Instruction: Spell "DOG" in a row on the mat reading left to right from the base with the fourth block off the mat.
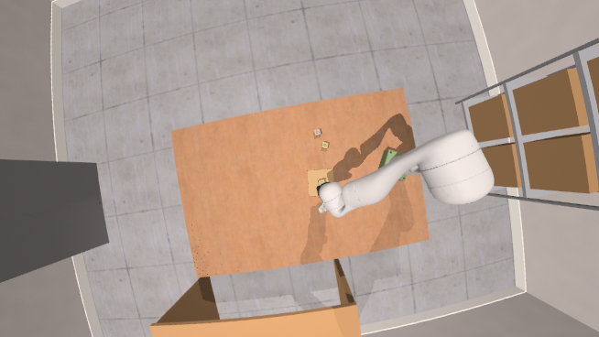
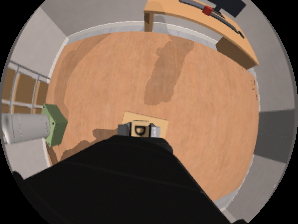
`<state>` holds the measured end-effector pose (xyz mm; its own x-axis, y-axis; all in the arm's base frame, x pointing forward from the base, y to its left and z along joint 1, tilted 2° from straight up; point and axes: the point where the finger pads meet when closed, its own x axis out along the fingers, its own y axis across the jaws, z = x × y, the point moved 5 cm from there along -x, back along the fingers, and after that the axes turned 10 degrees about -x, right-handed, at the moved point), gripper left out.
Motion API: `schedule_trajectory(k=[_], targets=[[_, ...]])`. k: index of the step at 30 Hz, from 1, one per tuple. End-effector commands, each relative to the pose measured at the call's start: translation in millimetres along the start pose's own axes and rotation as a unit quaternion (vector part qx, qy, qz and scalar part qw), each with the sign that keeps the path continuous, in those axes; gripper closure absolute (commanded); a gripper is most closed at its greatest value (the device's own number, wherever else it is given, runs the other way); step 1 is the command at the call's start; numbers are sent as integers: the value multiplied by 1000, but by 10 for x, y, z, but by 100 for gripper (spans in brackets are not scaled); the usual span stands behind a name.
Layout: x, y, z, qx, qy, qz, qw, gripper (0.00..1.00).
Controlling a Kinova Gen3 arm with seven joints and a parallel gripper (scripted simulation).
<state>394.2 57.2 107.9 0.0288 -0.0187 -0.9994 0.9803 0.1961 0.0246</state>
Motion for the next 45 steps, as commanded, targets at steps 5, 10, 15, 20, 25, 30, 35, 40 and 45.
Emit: schedule_trajectory(k=[5,10,15,20,25,30,35,40,45], targets=[[-14,6,-1,0,0,2,1000,43],[-14,6,-1,0,0,2,1000,43],[-3,6,-1,0,0,2,1000,43],[81,6,-2,-1,0,2,1000,43],[260,5,-4,-1,0,2,1000,43],[499,4,-8,-1,0,2,1000,43],[645,3,-10,-1,0,2,1000,43],[842,3,-12,-1,0,2,1000,43],[938,2,-14,-1,0,2,1000,43]])
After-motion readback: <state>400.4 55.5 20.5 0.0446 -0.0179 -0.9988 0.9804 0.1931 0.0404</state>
